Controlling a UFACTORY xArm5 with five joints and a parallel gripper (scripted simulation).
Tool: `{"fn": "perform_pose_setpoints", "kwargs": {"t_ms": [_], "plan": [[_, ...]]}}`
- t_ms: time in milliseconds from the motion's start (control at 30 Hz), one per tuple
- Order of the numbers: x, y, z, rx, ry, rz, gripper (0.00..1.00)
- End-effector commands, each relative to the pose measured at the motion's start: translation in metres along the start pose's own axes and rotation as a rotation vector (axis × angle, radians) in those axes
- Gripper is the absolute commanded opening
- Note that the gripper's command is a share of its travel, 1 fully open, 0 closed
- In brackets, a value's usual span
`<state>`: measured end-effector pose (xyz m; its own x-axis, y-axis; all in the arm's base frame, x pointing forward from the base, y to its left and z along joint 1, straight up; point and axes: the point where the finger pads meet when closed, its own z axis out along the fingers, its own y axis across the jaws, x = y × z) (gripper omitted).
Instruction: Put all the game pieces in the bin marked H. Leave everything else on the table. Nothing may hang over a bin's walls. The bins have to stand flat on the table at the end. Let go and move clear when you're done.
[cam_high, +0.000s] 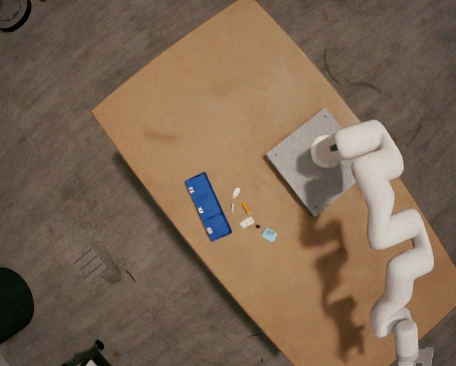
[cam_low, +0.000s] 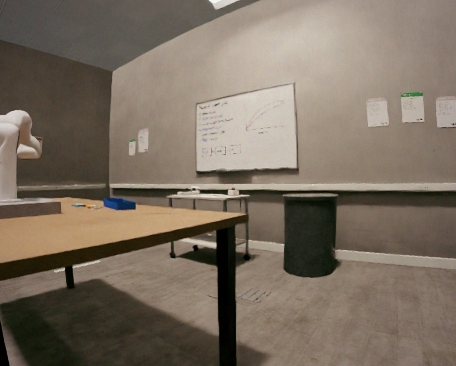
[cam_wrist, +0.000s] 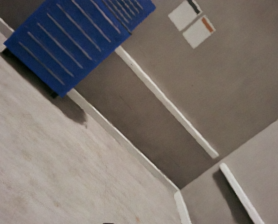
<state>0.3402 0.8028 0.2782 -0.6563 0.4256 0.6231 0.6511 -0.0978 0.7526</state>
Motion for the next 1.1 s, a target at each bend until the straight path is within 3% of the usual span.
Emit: {"fn": "perform_pose_setpoints", "kwargs": {"t_ms": [0,533,567,1000,1067], "plan": [[0.002,0.003,-0.001,-0.004,0.004,0.0,1.0],[0.002,0.003,-0.001,-0.004,0.004,0.0,1.0],[-0.003,-0.003,0.001,-0.004,0.004,0.0,0.09],[-0.07,-0.085,0.024,-0.004,0.004,0.0,0.09],[-0.07,-0.085,0.024,-0.004,0.004,0.0,0.09]]}}
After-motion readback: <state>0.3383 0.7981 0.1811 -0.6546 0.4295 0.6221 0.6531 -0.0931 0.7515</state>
